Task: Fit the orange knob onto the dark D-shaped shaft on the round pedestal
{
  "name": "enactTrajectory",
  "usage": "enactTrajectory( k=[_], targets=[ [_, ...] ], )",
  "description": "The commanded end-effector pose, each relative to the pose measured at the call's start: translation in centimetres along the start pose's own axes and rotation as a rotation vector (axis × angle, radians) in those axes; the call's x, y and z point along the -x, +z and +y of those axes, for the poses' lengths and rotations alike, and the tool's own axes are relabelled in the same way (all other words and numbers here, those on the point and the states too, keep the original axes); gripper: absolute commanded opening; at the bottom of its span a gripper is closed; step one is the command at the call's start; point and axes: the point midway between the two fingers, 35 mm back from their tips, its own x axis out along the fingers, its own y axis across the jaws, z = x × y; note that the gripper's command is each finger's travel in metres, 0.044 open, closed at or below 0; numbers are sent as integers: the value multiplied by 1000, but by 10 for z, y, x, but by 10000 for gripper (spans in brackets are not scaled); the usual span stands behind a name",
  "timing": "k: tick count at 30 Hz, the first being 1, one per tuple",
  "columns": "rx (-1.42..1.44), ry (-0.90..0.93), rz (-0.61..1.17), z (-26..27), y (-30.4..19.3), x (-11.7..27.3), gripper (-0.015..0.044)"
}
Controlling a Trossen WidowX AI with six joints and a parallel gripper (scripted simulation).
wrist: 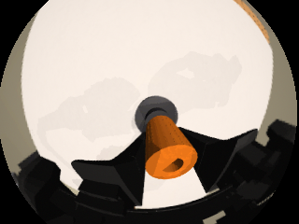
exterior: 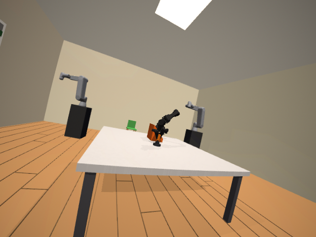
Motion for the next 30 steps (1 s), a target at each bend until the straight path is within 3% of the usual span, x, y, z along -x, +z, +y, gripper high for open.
enactTrajectory(
  k=[1, 20, 30],
  targets=[
    [7, 1, -1, 0, 0, -1, 0],
    [7, 1, -1, 0, 1, 3, 0],
    [216, 1, -1, 0, 1, 1, 0]
  ],
)
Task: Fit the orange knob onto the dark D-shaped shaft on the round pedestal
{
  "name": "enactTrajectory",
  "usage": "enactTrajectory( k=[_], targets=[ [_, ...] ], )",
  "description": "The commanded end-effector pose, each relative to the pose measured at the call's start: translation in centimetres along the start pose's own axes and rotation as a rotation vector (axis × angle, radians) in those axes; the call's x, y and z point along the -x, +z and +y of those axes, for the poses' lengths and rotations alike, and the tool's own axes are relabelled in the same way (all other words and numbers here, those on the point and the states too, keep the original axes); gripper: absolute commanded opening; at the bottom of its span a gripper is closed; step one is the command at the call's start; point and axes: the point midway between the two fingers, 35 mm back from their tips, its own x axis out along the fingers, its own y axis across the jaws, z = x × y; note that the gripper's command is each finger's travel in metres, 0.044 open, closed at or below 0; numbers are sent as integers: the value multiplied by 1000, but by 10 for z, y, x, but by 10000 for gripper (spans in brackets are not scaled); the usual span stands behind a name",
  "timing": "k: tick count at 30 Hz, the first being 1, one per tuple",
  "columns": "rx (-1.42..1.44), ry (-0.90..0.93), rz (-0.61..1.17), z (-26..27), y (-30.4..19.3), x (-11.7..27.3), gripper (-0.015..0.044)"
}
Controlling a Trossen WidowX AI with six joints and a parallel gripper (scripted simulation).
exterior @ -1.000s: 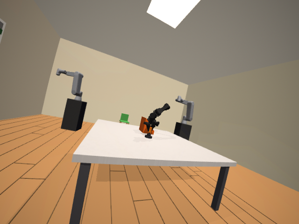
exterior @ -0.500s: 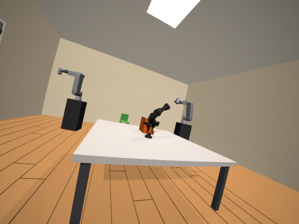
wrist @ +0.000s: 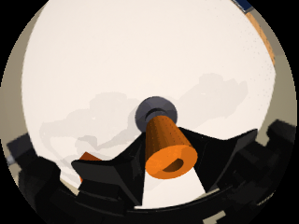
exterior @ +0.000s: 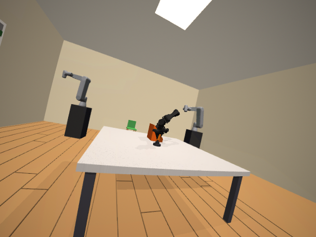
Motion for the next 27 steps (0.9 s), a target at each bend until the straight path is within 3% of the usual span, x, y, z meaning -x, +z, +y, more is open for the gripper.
enactTrajectory(
  k=[1, 27],
  targets=[
    [49, -1, -1, 0, -1, -1, 0],
    [49, -1, -1, 0, -1, -3, 0]
  ],
)
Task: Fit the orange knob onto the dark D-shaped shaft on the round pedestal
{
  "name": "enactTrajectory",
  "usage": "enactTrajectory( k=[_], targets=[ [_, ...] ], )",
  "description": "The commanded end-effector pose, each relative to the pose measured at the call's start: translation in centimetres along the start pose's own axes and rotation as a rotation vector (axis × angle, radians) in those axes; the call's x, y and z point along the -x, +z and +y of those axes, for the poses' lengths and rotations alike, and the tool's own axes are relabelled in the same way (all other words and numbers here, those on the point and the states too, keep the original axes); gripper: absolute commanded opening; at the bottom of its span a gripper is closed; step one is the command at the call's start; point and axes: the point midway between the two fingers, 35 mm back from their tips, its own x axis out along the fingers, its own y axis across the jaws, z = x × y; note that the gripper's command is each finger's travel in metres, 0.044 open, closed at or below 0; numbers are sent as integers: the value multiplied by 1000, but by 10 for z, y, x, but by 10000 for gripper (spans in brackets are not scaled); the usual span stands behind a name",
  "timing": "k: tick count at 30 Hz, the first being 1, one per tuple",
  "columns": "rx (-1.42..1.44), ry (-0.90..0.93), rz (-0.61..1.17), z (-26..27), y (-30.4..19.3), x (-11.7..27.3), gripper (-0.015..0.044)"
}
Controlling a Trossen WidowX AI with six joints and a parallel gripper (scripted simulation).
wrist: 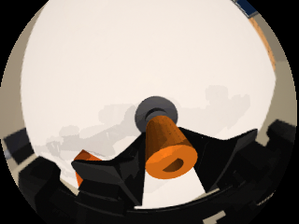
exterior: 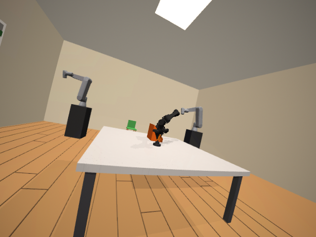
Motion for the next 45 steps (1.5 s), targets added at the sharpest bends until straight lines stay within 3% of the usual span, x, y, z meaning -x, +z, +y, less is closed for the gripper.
enactTrajectory(
  k=[1, 9, 16, 45],
  targets=[
    [6, 1, -1, 0, 0, -1, 0],
    [15, 1, -1, 0, 1, 4, 0],
    [215, 1, -1, 0, 1, 2, 0],
    [215, 1, -1, 0, 1, -1, 0]
  ],
)
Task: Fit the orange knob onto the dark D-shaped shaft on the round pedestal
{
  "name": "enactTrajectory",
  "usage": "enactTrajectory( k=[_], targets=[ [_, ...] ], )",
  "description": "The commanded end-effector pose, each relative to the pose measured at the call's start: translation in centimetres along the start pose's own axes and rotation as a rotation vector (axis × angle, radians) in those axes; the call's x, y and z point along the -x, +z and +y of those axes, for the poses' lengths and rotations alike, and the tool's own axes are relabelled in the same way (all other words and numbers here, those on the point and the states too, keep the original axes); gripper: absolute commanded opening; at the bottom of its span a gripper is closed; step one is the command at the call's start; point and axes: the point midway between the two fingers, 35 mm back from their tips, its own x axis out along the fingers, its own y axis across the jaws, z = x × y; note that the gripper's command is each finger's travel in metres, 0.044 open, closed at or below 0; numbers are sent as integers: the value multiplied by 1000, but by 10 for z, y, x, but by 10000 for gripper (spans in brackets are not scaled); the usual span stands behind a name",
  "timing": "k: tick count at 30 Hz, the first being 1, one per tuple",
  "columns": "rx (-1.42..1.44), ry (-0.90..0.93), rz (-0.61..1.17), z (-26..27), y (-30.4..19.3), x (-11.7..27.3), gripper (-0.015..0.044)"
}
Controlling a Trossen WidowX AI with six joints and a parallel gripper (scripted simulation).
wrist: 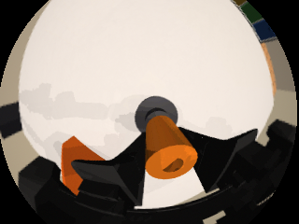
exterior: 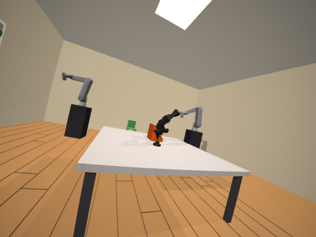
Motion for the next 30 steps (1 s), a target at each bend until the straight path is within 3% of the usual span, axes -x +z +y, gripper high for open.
enactTrajectory(
  k=[1, 10, 17, 30],
  targets=[
    [6, 0, -2, 0, 1, -1, 0],
    [15, 0, -1, 0, 1, 4, 0],
    [215, 0, -1, 0, 1, 2, 0],
    [215, 0, -1, 0, 0, 0, 0]
  ],
)
